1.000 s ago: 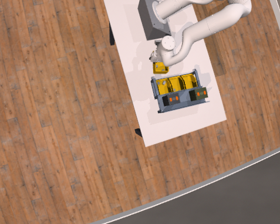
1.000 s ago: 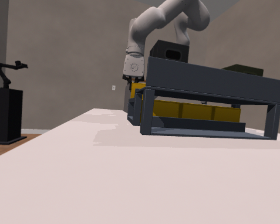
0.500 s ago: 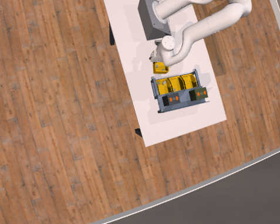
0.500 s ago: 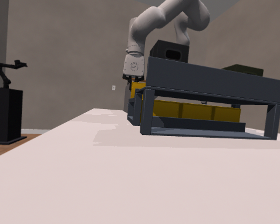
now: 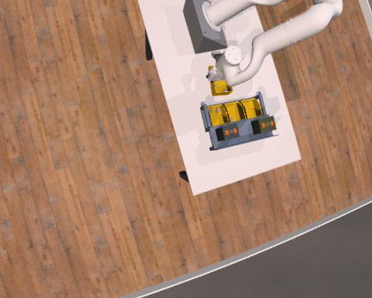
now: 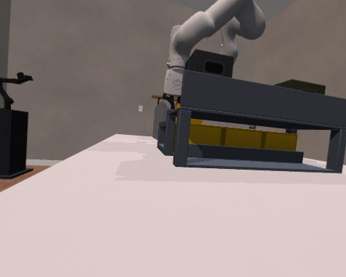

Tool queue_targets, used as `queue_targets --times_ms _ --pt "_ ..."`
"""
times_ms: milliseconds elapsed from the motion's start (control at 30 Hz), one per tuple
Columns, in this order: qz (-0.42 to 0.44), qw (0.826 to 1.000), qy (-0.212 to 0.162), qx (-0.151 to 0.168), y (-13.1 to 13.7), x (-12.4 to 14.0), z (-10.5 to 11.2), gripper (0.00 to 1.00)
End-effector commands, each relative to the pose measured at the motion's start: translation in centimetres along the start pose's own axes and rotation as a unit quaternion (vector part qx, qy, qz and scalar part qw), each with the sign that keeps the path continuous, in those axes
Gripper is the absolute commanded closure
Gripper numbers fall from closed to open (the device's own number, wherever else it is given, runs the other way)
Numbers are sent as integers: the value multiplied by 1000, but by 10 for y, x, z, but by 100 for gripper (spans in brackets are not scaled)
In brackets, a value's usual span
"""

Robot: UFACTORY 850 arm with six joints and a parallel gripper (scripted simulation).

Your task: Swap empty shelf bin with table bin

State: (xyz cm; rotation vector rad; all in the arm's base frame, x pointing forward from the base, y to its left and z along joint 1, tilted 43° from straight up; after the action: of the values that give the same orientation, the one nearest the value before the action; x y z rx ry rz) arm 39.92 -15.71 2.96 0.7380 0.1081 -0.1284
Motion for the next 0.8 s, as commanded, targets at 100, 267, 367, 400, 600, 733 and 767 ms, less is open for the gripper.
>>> queue_targets --times_ms 100,267,367,400,600,733,767 --pt "49 999 -3 -1 47 -11 1 100" --pt "50 999 -3 -1 48 -11 1 100" --pt "50 999 -3 -1 48 -11 1 100" --pt "50 999 -3 -1 48 -11 1 100" --pt "50 999 -3 -1 48 -11 1 100" --pt "50 999 -3 -1 48 -11 0 100" --pt "50 999 -3 -1 48 -11 -1 100"
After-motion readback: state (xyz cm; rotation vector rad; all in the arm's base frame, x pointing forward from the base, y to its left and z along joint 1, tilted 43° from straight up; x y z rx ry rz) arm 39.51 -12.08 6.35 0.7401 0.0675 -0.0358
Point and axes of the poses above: the point where the finger pads meet when closed, its own z axis back along the fingers, its own y axis across the jaws, x = y × z, the point moved 10 cm from there along z, back along the fingers, and after that the axes turned 4 degrees about -z, right-handed, at the moved point
